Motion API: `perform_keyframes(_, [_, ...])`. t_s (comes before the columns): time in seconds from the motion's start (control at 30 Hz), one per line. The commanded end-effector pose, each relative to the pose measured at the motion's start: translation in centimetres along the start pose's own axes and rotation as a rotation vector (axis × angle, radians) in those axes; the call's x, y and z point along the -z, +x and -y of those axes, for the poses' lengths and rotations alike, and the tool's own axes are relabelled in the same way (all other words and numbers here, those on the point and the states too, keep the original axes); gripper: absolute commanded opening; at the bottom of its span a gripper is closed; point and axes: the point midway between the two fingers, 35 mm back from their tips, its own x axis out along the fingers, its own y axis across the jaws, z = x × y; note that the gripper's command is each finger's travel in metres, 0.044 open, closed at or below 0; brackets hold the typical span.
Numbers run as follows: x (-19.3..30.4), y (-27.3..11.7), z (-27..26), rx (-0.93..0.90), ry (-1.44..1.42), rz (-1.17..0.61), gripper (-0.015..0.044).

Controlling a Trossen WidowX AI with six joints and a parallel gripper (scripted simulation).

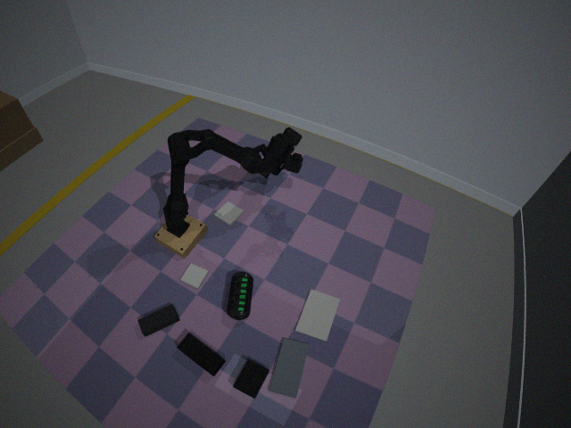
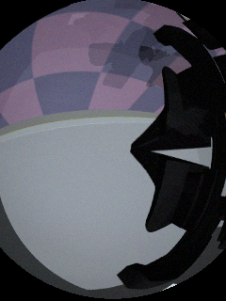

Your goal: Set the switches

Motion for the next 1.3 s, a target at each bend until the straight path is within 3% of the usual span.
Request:
perform_keyframes(0.0, [-4.7, -3.8, 1.1, 0.039, 0.015, 0.159, 0.0000])
perform_keyframes(0.27, [-12.6, -14.5, 4.5, 0.151, 0.065, 0.488, 0.0000])
perform_keyframes(0.57, [-15.7, -26.3, 9.6, 0.310, 0.141, 0.754, 0.0000])
perform_keyframes(0.77, [-14.9, -34.6, 14.4, 0.457, 0.274, 0.915, 0.0000])
perform_keyframes(1.0, [-10.6, -42.5, 19.9, 0.631, 0.466, 1.028, 0.0000])
perform_keyframes(1.13, [-7.6, -45.2, 22.3, 0.706, 0.567, 1.051, 0.0000])
perform_keyframes(1.27, [-7.5, -45.3, 22.4, 0.710, 0.572, 1.052, 0.0000])
